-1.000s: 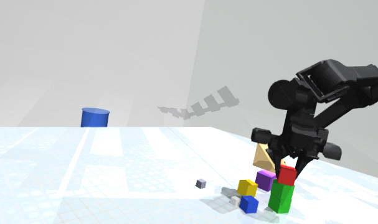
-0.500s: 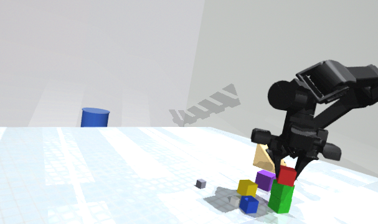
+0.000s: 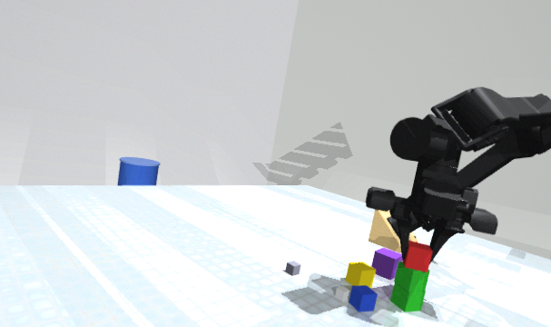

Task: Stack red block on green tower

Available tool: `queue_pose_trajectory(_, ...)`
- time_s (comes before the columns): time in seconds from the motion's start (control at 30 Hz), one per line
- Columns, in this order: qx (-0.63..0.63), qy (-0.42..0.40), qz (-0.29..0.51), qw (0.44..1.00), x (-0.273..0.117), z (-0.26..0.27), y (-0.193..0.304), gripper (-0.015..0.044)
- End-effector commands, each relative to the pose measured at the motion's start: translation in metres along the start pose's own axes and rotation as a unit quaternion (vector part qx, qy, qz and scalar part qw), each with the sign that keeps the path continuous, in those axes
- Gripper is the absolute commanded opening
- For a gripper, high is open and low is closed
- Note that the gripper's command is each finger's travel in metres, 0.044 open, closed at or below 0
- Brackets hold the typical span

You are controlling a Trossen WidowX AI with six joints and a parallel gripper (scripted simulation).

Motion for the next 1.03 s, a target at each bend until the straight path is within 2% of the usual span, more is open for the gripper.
queue_pose_trajectory(0.0,-0.001,0.0,0.0,1.0,0.0002,-0.0002,-0.0002,0.0236)
queue_pose_trajectory(0.27,-0.001,0.0,0.0,1.0,0.0002,-0.0002,-0.0002,0.044)
queue_pose_trajectory(1.0,-0.001,0.0,0.0,1.0,0.0002,-0.0002,-0.0002,0.044)
Point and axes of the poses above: the point midway between the two fingers, 35 mm back from their tips, its own x axis out along the fingers, its own z axis across the jaws, y = z × x, the point moved 1 cm from there along -x, back along the fingers, and after that the axes turned 14 degrees about x, right-handed, at the moved point
